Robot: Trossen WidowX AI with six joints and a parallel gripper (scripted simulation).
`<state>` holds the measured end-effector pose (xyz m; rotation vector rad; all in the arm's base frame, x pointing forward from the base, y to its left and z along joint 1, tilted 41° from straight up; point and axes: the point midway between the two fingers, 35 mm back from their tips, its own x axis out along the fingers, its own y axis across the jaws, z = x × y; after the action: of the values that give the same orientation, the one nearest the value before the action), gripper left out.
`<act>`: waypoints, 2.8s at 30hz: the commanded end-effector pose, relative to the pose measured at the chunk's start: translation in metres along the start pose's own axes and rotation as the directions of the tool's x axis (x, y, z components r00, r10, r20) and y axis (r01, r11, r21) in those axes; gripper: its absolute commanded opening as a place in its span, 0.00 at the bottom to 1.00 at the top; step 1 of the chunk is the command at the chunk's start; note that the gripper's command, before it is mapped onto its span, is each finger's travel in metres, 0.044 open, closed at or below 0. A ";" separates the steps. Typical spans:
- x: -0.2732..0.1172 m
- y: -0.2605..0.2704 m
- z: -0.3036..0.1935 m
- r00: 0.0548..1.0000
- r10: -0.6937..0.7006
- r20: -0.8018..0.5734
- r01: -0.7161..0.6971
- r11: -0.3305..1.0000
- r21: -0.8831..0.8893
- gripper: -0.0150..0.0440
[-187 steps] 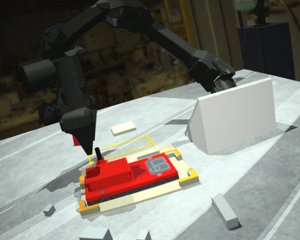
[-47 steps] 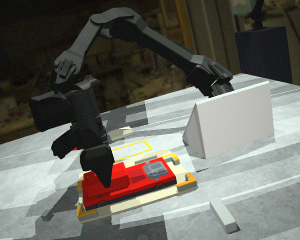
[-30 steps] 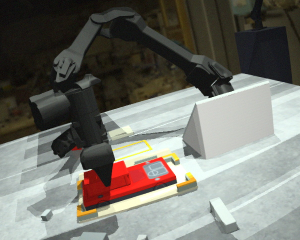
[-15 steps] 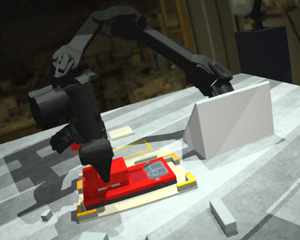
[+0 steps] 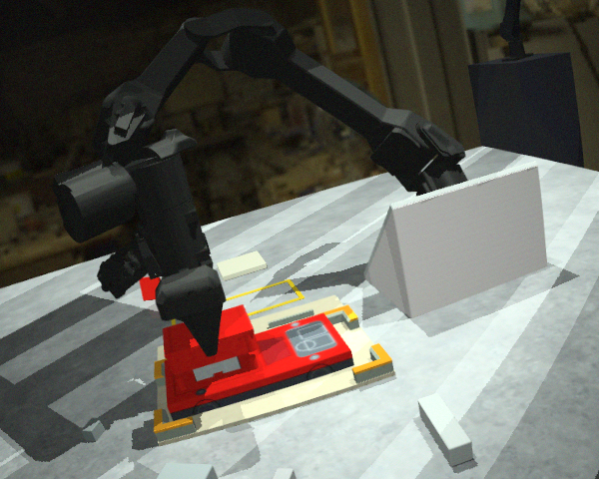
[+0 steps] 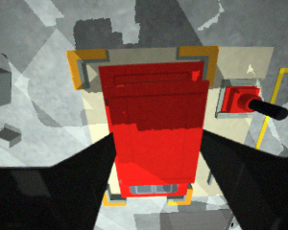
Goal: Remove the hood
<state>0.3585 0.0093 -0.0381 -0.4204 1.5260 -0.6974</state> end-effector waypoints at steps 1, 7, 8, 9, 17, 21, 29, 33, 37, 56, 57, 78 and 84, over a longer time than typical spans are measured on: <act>-0.006 0.001 0.002 1.000 0.008 0.008 -0.008 1.000 0.008 0.25; -0.015 0.002 0.003 1.000 0.008 0.008 -0.008 1.000 0.008 0.25; -0.019 0.002 0.003 1.000 0.008 0.008 -0.008 1.000 0.008 0.25; -0.022 0.002 0.003 1.000 0.008 0.008 -0.009 1.000 0.008 0.25; -0.050 0.001 0.002 1.000 0.009 0.008 -0.009 1.000 0.008 0.25; -0.042 -0.005 0.001 1.000 0.002 0.000 -0.002 1.000 -0.002 0.25; -0.046 -0.037 0.003 1.000 0.009 0.000 -0.009 1.000 -0.003 0.25; -0.047 -0.053 0.002 1.000 0.011 0.001 -0.011 1.000 -0.003 0.25; -0.048 -0.069 0.001 1.000 0.013 0.002 -0.013 1.000 -0.002 0.25; -0.050 -0.141 -0.013 1.000 0.014 0.005 -0.014 1.000 0.001 0.25; -0.050 -0.145 -0.014 1.000 0.013 0.005 -0.013 1.000 0.001 0.25; -0.049 -0.208 -0.043 1.000 0.000 0.006 0.000 1.000 0.006 0.25; -0.047 -0.207 -0.042 1.000 0.000 0.006 0.000 1.000 0.006 0.25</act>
<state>0.2908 -0.1064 0.1325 -0.4099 1.5156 -0.7032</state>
